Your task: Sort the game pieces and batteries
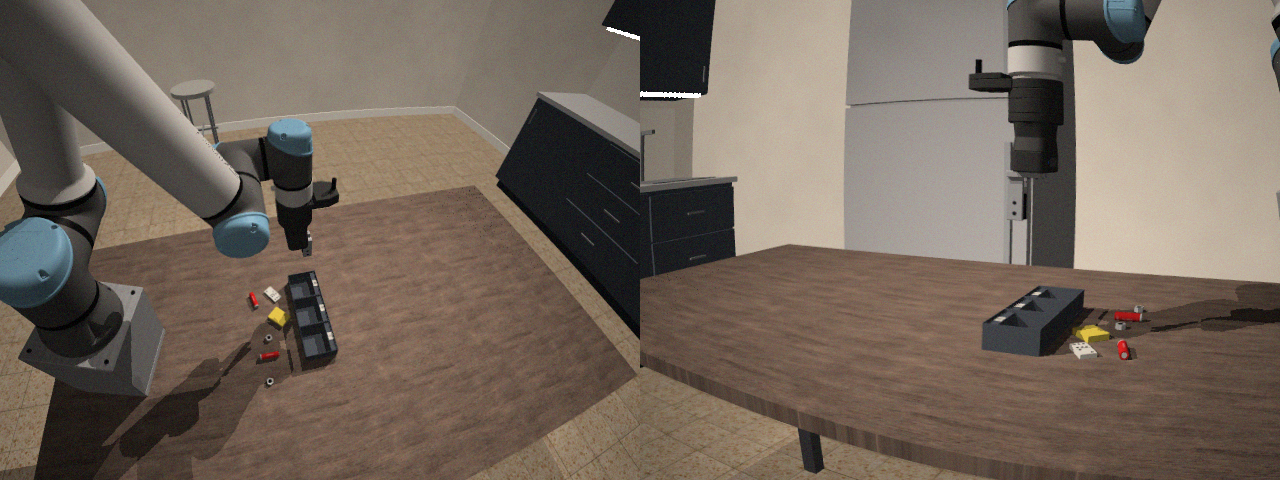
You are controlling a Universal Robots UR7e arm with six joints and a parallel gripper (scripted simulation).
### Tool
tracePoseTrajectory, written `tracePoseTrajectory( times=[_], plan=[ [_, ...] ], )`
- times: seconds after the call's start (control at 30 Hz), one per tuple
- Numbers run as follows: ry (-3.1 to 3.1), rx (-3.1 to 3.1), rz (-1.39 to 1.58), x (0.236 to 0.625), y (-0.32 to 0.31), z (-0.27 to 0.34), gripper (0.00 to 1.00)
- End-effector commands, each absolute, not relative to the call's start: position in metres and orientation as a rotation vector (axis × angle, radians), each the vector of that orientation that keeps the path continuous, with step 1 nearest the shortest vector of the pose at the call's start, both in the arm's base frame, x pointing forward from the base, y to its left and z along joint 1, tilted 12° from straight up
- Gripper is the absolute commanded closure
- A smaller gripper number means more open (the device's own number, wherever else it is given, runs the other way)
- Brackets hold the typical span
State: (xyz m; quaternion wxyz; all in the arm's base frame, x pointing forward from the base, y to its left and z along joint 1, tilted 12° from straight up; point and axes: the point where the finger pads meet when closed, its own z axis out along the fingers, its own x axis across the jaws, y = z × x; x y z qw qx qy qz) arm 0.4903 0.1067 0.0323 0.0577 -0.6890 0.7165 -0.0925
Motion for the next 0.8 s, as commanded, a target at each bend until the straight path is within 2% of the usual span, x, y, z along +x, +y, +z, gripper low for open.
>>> tracePoseTrajectory(
  times=[0.0,0.4,0.43,0.77],
  plan=[
    [2.178,-2.094,-0.269,0.484,0.107,0.057,0.69],
    [2.178,-2.094,-0.269,0.484,0.107,0.057,0.69],
    [2.186,-2.085,-0.268,0.480,0.101,0.052,0.40],
    [2.186,-2.085,-0.268,0.449,0.055,0.015,0.40]
  ],
)
